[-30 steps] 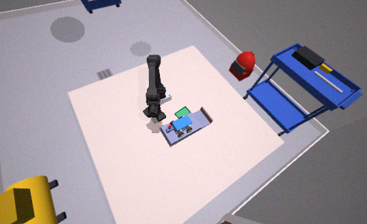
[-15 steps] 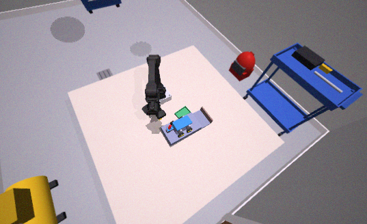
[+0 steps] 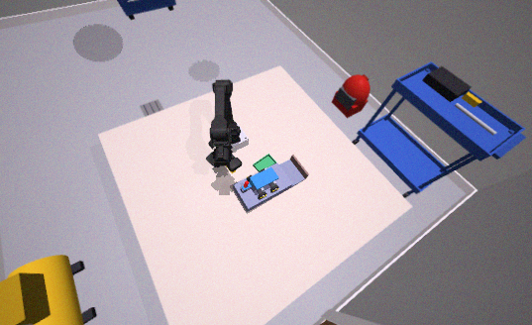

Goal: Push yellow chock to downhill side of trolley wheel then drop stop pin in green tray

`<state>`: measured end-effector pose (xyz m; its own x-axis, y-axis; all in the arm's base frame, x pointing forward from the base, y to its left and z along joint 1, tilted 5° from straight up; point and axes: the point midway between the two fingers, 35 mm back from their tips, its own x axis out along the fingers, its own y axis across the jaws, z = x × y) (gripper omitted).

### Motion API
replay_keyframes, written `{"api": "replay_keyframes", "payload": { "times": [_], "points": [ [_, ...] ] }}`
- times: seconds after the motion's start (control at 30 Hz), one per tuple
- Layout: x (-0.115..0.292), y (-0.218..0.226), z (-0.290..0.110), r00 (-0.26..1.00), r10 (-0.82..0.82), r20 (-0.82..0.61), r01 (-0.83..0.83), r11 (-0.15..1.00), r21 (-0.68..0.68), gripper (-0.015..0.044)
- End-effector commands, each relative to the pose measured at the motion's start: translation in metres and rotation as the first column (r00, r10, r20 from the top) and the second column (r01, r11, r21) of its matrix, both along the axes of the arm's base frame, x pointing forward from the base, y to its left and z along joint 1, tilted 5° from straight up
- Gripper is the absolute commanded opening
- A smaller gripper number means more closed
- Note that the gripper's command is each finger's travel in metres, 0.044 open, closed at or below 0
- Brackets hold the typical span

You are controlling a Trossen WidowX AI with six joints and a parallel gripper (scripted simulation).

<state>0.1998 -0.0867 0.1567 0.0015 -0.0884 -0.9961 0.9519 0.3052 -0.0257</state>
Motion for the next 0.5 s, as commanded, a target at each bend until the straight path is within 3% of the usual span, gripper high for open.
{"api": "replay_keyframes", "payload": {
  "times": [0.0, 0.47],
  "points": [
    [0.0011, 0.0000, 0.0017, 0.991, 0.131, -0.007, -0.131, 0.991, 0.000, 0.0000],
    [0.0011, 0.0001, 0.0018, 0.821, 0.569, -0.046, -0.569, 0.822, 0.011, 0.0000]
  ]
}}
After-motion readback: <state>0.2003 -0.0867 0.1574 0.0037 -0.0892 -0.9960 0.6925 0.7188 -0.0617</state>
